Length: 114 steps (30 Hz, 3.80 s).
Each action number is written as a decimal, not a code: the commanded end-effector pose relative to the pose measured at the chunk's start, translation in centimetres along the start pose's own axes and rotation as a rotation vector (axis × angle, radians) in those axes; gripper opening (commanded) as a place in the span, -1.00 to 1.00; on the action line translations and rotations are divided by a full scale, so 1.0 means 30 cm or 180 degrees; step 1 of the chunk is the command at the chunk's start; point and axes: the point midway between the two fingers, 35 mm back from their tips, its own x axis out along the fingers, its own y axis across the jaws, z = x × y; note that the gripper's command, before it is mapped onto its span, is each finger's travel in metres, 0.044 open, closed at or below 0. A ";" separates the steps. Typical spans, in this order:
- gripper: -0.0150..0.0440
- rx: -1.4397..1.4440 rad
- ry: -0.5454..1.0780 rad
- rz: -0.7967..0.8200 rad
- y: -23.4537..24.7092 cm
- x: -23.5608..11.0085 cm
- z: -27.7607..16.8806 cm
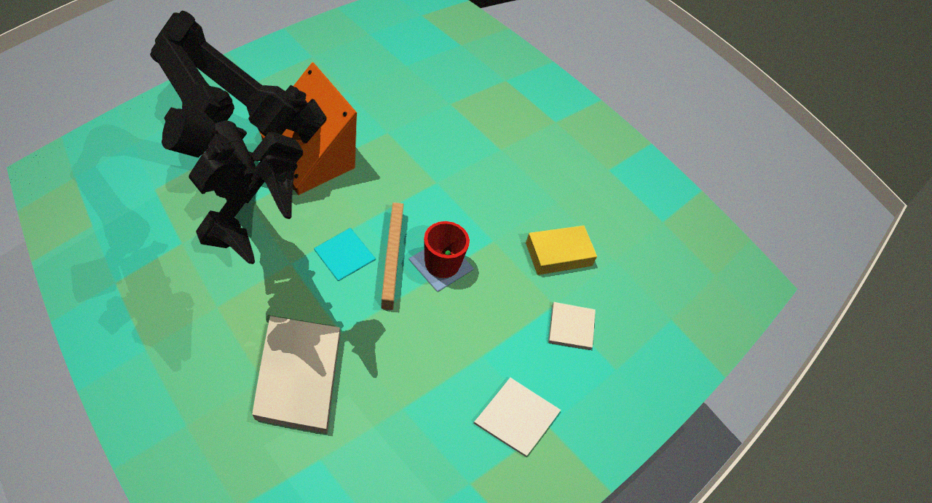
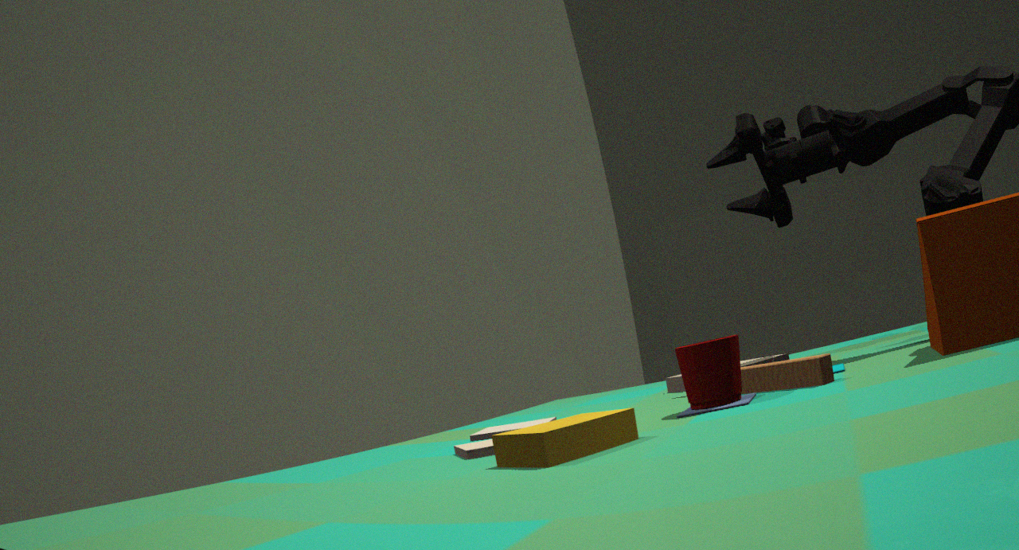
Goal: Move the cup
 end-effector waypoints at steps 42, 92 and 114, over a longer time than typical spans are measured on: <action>0.01 0.1785 0.2114 -0.4422 0.326 -0.039 -1.113; 0.01 0.1780 0.2105 -0.4423 0.174 -0.027 -1.264; -0.49 0.1798 0.2107 -0.4440 0.186 -0.027 -1.253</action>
